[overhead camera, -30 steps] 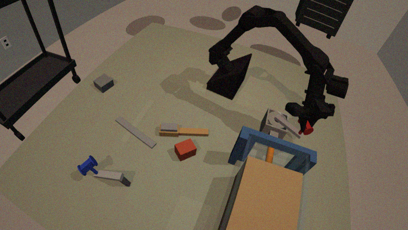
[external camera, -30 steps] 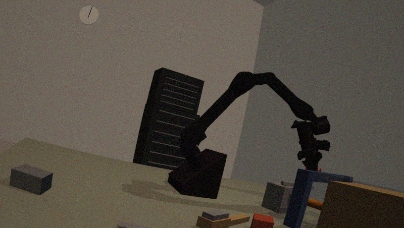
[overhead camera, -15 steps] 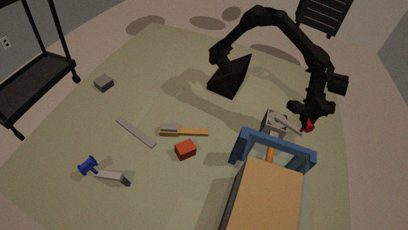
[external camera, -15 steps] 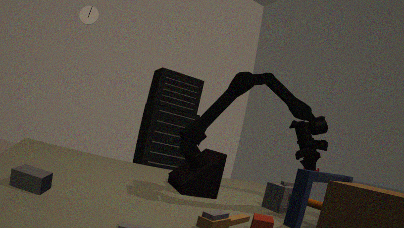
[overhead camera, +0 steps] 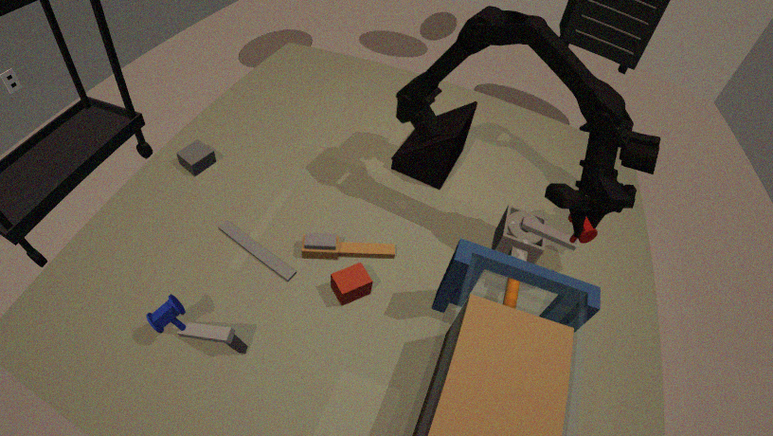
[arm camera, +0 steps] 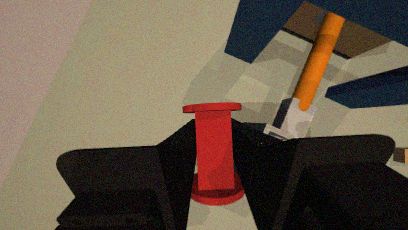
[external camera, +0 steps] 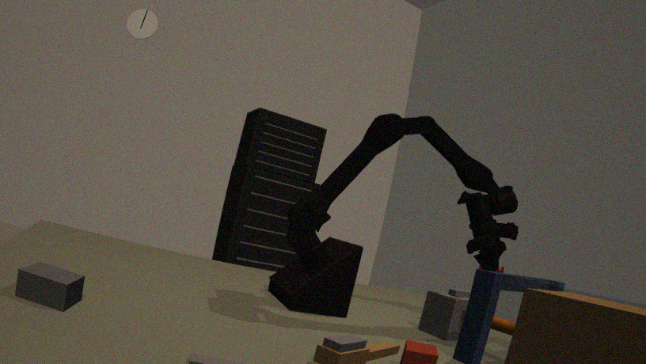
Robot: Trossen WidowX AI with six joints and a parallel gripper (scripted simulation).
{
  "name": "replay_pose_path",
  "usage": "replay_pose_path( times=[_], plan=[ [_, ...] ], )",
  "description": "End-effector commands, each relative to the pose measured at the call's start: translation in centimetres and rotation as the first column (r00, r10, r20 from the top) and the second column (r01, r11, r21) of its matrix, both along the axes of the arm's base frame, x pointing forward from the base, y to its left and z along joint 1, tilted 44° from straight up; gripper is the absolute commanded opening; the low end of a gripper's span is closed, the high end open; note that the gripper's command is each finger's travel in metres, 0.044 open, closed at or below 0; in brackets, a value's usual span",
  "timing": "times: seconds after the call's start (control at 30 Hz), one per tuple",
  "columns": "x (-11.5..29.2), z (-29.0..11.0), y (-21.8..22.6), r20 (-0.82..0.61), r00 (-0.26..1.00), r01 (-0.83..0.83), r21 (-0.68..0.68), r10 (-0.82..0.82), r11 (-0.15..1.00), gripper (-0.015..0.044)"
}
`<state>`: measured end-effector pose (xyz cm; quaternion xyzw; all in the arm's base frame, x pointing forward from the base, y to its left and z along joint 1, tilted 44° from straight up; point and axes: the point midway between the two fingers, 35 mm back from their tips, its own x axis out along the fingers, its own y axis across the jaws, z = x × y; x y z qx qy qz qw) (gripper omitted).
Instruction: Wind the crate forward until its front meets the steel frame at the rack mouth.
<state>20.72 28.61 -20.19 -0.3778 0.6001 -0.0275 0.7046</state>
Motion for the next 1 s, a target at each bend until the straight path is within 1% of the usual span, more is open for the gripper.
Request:
replay_pose_path(
  times=[0.0, 0.97],
  plan=[
    [-1.3, -0.1, 0.0, -0.025, 1.000, 0.000, -0.002, 0.000, 1.000, 0.0000],
    [-4.3, 0.5, -0.1, -0.028, 1.000, 0.000, -0.002, 0.000, 1.000, 0.0000]
  ],
)
